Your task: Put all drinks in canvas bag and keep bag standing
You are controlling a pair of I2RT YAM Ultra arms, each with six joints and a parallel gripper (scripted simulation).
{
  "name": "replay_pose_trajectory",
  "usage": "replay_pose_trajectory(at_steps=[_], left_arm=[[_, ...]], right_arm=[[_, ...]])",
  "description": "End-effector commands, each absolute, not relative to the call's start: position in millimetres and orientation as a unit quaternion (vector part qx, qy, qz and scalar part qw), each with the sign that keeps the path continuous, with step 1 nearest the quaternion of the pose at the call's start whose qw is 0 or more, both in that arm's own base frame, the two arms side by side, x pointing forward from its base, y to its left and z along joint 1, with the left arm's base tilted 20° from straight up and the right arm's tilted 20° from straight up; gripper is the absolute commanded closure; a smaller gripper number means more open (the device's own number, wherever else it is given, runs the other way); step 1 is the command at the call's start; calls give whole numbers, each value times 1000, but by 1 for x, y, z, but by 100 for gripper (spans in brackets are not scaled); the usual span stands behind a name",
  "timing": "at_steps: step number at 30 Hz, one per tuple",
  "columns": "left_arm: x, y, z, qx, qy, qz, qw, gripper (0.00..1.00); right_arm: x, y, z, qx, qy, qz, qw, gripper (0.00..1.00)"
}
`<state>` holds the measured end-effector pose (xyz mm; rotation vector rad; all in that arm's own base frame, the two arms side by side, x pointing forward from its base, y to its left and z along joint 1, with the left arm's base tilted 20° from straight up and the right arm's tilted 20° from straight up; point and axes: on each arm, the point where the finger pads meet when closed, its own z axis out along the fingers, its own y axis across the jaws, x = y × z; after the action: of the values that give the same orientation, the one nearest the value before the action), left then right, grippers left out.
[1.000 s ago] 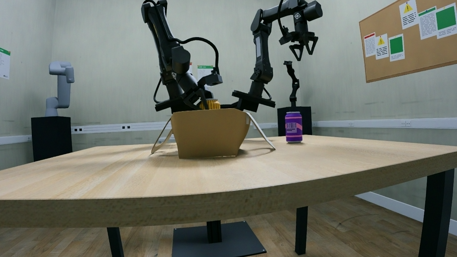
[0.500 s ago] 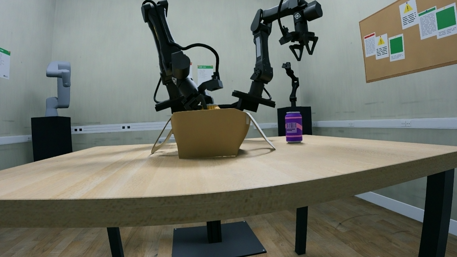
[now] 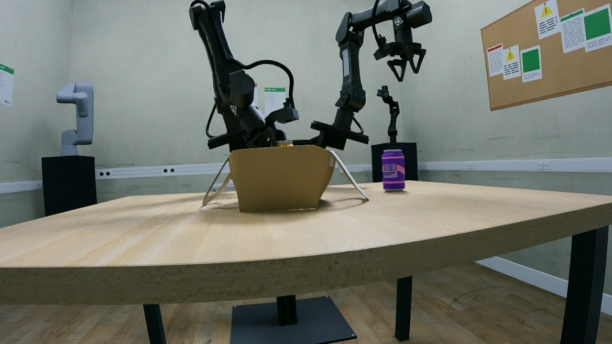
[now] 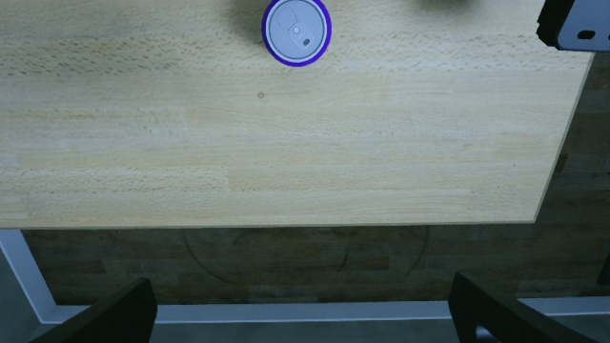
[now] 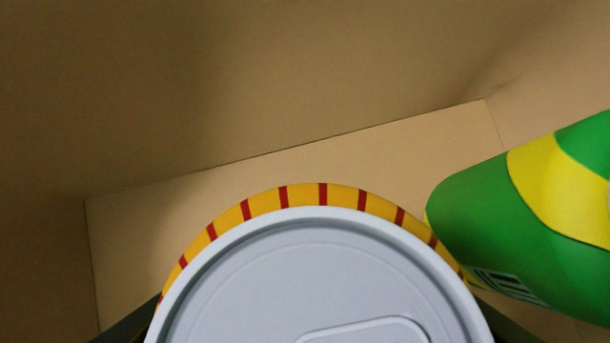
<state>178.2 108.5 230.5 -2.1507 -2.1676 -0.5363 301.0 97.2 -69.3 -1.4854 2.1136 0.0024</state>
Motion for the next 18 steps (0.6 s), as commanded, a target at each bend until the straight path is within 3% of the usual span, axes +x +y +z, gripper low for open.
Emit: replay_pose_trajectory(at_steps=[1, 18], left_arm=[[178, 104, 239, -695, -695, -182, 8, 0], [178, 104, 239, -695, -695, -182, 8, 0]], right_arm=[[323, 109, -55, -555, 766, 5, 324, 30], [325, 109, -65, -559, 763, 6, 324, 30]])
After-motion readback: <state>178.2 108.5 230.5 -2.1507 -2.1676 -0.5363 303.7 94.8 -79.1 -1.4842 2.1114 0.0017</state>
